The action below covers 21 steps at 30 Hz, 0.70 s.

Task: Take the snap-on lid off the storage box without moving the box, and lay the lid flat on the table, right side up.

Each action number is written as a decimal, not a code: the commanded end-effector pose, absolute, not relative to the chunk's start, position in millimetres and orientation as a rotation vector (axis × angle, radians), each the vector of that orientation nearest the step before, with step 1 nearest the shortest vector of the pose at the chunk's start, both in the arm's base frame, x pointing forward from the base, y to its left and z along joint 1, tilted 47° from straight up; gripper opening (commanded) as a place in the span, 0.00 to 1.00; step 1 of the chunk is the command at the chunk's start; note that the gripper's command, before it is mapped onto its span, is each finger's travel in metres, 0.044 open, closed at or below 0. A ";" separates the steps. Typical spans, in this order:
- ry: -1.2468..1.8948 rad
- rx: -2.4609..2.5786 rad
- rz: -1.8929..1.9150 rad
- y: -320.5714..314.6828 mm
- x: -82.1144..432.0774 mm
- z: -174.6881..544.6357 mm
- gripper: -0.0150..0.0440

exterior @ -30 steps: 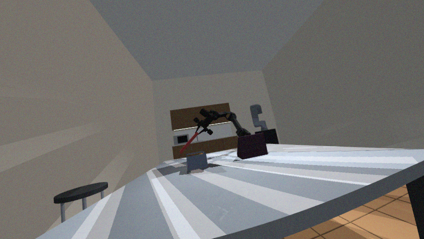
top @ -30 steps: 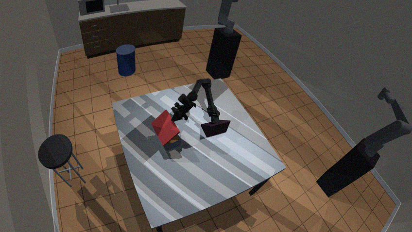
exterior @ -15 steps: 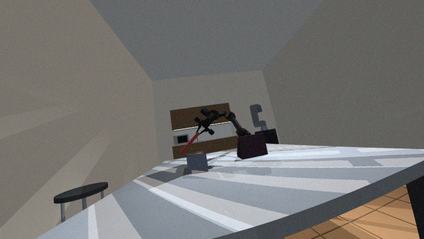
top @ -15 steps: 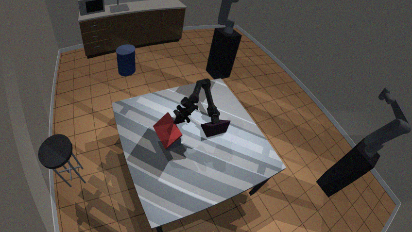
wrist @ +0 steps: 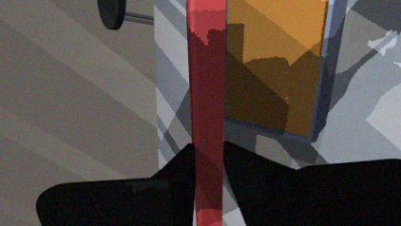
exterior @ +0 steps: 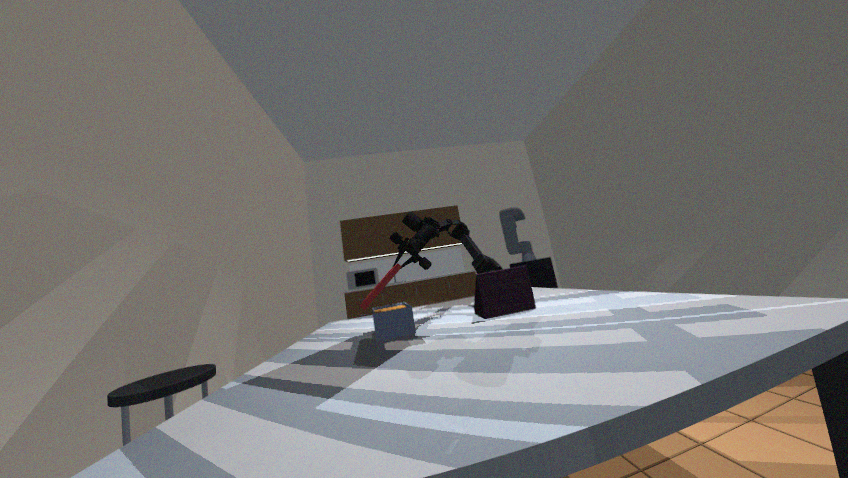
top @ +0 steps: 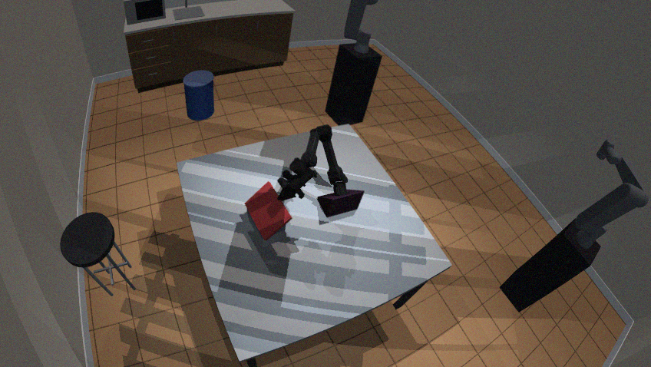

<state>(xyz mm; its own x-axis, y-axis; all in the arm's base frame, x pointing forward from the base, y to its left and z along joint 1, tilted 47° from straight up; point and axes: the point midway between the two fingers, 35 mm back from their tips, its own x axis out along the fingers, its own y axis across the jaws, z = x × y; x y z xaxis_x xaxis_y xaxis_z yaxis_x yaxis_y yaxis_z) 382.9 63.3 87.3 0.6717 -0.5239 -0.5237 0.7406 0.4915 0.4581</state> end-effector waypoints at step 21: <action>0.333 0.723 -0.779 99.3 377.3 54.4 0.25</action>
<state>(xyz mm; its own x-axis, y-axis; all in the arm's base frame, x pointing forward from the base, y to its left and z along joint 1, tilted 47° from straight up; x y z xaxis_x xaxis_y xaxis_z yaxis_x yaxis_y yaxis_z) 377.5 92.9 57.3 0.6723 -0.5224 -0.5246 0.7401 0.4905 0.4600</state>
